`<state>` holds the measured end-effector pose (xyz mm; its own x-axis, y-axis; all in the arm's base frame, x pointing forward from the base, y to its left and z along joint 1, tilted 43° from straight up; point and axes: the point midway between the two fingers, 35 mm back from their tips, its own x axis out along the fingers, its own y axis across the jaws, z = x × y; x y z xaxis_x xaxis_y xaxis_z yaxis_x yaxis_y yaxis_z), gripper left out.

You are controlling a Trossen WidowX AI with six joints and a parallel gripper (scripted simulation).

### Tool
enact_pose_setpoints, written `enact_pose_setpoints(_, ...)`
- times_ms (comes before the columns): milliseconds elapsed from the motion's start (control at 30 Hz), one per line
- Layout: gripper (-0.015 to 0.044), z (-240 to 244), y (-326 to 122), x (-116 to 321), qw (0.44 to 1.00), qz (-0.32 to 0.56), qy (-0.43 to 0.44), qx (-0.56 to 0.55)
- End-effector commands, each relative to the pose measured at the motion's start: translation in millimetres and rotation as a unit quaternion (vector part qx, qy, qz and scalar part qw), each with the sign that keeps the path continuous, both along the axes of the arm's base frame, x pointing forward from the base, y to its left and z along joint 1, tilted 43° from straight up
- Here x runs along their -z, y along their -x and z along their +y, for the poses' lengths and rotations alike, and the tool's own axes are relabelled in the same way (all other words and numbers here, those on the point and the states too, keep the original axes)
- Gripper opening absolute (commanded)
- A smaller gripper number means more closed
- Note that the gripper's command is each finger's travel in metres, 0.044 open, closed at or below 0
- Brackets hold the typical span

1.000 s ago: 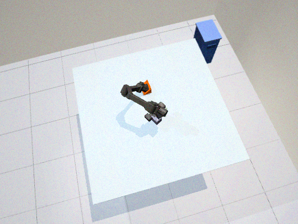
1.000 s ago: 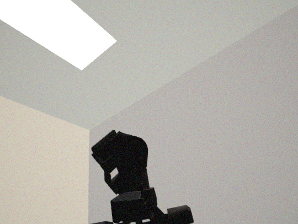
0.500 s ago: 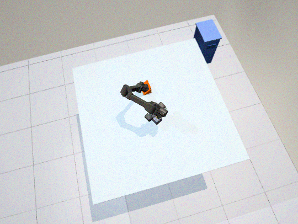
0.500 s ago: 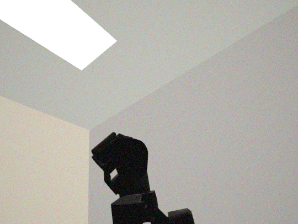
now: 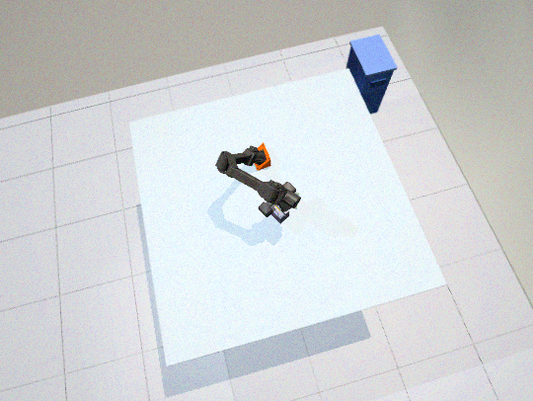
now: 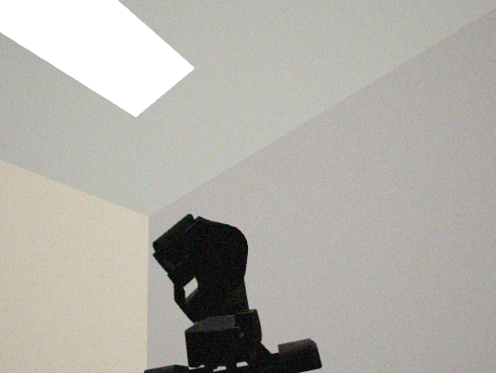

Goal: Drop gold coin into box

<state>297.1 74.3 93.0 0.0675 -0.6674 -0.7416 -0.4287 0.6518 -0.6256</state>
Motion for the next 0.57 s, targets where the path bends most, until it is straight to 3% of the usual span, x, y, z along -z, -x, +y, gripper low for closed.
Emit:
enact_pose_setpoints(0,0.0371,7.1,-0.2,-6.4,1.000,-0.002,-0.003,0.000)
enact_pose_setpoints(100,0.0440,18.8,1.5,-18.2,1.000,0.013,0.002,-0.017)
enact_pose_setpoints(533,0.0440,30.2,4.2,-30.1,0.999,0.028,0.008,-0.034)
